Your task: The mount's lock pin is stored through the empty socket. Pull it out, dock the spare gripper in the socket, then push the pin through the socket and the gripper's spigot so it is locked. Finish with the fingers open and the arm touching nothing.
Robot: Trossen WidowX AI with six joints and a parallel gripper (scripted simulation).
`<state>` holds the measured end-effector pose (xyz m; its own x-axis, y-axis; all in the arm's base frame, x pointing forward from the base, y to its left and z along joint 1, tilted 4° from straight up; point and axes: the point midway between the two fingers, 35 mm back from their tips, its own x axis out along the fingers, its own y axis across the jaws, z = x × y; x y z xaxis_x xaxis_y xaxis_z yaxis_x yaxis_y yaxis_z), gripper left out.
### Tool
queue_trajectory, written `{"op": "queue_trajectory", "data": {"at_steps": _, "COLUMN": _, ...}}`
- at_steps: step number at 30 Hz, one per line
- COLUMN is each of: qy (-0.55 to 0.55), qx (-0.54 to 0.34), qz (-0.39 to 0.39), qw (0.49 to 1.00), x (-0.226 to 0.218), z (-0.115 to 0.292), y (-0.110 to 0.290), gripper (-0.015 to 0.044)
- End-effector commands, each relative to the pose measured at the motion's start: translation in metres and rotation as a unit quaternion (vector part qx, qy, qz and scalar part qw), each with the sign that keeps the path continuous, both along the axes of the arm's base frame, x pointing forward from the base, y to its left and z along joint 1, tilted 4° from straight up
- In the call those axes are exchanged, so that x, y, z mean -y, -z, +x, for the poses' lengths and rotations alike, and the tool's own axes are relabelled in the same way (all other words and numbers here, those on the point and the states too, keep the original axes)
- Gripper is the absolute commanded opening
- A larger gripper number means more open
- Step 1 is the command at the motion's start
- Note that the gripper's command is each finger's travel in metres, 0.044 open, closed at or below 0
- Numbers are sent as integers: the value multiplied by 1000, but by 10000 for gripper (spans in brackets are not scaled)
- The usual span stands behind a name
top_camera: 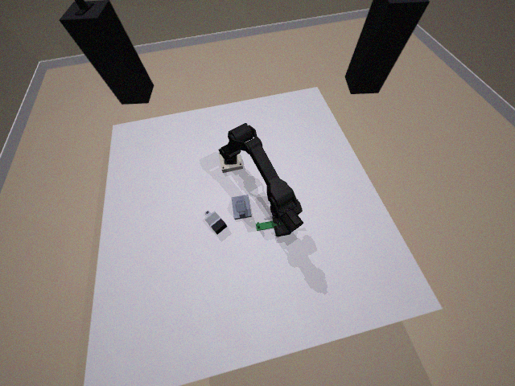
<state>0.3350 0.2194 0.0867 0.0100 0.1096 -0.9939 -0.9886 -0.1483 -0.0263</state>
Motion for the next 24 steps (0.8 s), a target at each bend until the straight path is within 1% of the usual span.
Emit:
{"op": "queue_trajectory", "data": {"at_steps": 1, "qy": 0, "qx": 0, "qz": 0, "qw": 1000, "x": 0, "z": 0, "y": 0, "gripper": 0}}
{"op": "queue_trajectory", "data": {"at_steps": 4, "qy": 0, "qx": 0, "qz": 0, "qw": 1000, "x": 2, "z": 1, "y": 0, "gripper": 0}}
{"op": "queue_trajectory", "data": {"at_steps": 20, "qy": -2, "qx": 1, "qz": -3, "qw": 1000, "x": 49, "z": 18, "y": -10, "gripper": 0}}
{"op": "queue_trajectory", "data": {"at_steps": 24, "qy": -3, "qx": 1, "qz": -3, "qw": 1000, "x": 54, "z": 19, "y": -11, "gripper": 0}}
